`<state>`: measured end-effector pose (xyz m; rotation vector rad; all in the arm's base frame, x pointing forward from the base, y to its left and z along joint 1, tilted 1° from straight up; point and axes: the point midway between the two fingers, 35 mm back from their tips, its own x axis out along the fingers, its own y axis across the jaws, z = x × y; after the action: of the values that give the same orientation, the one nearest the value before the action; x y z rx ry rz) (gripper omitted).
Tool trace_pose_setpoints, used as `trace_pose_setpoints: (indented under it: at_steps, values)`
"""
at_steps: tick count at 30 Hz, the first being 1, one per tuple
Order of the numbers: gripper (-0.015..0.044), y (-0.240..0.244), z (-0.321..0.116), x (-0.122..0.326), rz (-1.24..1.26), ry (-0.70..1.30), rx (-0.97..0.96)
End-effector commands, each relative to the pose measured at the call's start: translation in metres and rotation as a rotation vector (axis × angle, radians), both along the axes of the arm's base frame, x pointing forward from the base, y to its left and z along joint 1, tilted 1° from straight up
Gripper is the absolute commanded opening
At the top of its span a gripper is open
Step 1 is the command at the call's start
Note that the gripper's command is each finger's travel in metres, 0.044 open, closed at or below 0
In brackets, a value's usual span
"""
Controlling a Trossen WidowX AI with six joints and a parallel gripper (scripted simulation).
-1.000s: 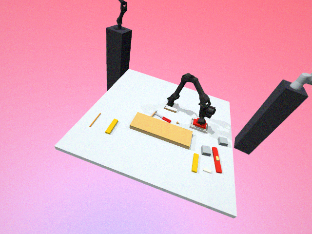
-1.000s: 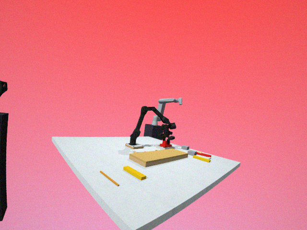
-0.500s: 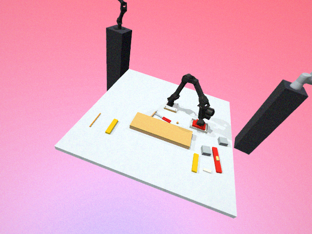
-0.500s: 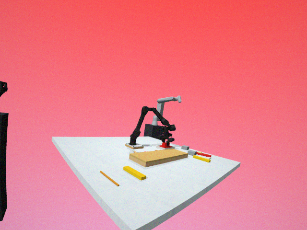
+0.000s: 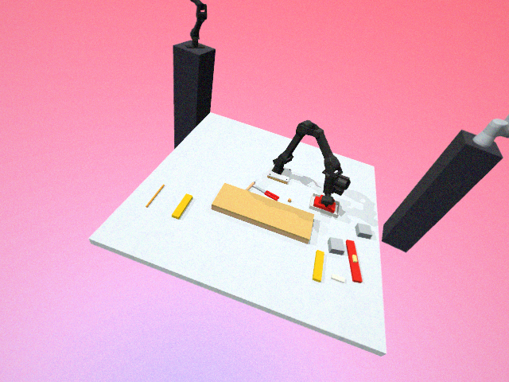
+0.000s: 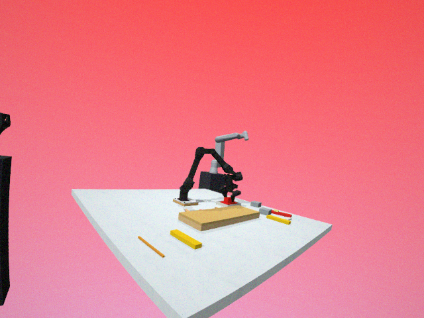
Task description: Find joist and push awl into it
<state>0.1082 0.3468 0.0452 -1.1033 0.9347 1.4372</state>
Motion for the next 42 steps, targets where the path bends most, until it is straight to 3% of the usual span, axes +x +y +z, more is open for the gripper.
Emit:
trace_pose_setpoints:
  at_steps: [1, 3, 8, 11, 15, 22, 28, 35, 42]
  values:
    - [0.0394, 0.002, 0.013, 0.001, 0.0, -0.001, 0.002]
    - [0.044, 0.004, 0.033, 0.001, 0.0, -0.001, 0.003]
    - [0.044, 0.0, 0.093, -0.001, 0.0, -0.001, 0.003]
    - [0.044, 0.002, 0.077, 0.003, -0.008, -0.002, 0.003]
    - [0.044, -0.03, 0.071, 0.056, -0.203, 0.003, -0.031]
    - [0.044, -0.12, 0.059, 0.143, -0.613, 0.03, -0.101]
    - [0.044, -0.214, 0.049, 0.184, -0.963, 0.069, -0.158]
    - [0.044, -0.327, 0.039, 0.192, -1.367, 0.135, -0.218]
    - [0.044, -0.427, 0.03, 0.162, -1.756, 0.223, -0.268]
